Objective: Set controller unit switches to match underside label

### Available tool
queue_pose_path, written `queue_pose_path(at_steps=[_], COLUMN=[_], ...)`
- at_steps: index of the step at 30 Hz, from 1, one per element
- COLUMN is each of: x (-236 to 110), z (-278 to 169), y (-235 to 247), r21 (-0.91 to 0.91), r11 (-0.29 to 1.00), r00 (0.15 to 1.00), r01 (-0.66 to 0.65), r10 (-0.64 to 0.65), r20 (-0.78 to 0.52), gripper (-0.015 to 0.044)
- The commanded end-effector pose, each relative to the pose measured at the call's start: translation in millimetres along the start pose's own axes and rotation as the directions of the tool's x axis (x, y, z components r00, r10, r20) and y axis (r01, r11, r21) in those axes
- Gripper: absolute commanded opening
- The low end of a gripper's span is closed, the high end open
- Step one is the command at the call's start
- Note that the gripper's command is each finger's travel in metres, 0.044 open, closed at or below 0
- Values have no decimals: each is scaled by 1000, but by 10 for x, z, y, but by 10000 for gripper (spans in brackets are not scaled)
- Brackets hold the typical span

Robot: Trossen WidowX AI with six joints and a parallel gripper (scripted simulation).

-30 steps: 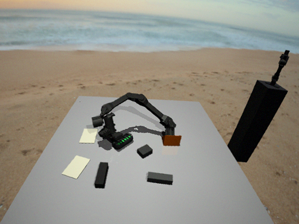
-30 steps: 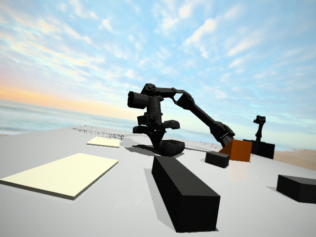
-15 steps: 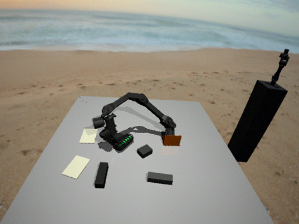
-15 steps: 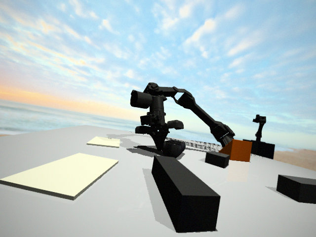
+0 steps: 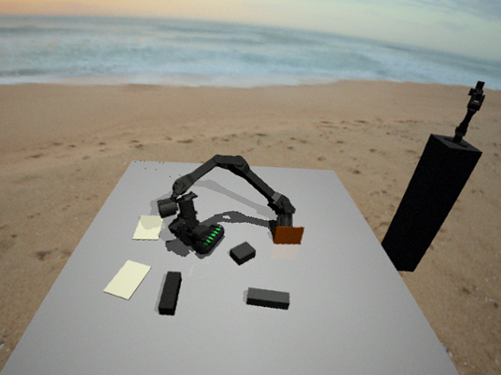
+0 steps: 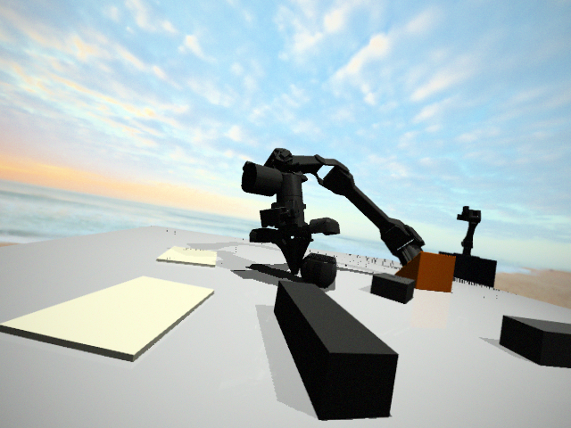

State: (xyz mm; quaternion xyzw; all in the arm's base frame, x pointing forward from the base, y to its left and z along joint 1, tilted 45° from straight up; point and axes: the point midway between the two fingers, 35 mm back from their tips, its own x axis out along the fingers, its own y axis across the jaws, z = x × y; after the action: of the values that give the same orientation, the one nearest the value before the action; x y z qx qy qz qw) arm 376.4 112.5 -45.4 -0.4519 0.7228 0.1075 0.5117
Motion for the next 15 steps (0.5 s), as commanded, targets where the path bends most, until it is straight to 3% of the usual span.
queue_pose_path(at_steps=[1, 15], x=[56, 86], z=[-33, -46], y=[82, 186], r21=[-2, -2], r11=[1000, 1000], r00=[1000, 1000], r01=[-14, -15], r10=[14, 15], r20=[-15, -15], gripper=[0, 0])
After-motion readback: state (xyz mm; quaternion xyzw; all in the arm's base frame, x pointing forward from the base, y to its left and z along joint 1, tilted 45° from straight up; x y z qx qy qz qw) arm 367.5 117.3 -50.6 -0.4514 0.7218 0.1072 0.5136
